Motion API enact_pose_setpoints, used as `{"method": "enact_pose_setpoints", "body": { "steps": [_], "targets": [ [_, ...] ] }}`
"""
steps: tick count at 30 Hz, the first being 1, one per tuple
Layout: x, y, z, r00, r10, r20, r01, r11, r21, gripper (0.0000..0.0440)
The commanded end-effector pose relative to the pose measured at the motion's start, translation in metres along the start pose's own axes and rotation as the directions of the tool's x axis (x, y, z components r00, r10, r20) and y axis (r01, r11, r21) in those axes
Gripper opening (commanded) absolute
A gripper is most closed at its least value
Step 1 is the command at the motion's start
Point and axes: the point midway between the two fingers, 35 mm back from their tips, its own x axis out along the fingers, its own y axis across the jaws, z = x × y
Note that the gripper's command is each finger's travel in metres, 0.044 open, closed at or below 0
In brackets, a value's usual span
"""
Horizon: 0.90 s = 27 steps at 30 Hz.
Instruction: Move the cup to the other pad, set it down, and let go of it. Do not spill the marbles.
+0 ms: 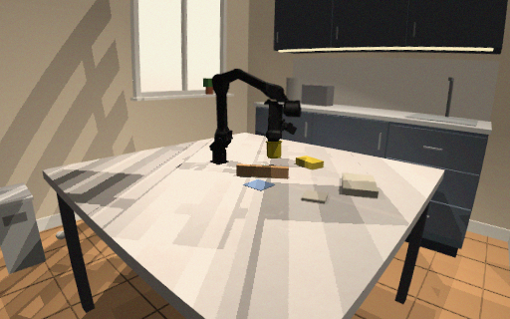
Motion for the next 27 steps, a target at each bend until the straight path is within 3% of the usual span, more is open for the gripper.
{"method": "enact_pose_setpoints", "body": {
  "steps": [1, 16, 27],
  "targets": [
    [0.005, 0.003, -0.004, 1.000, -0.008, 0.006, 0.008, 1.000, 0.017, 0.0000],
    [0.034, 0.016, -0.020, 1.000, -0.011, 0.002, 0.010, 0.997, 0.077, 0.0005],
    [0.048, 0.019, -0.030, 1.000, -0.019, -0.009, 0.020, 0.992, 0.123, 0.0063]
  ]
}}
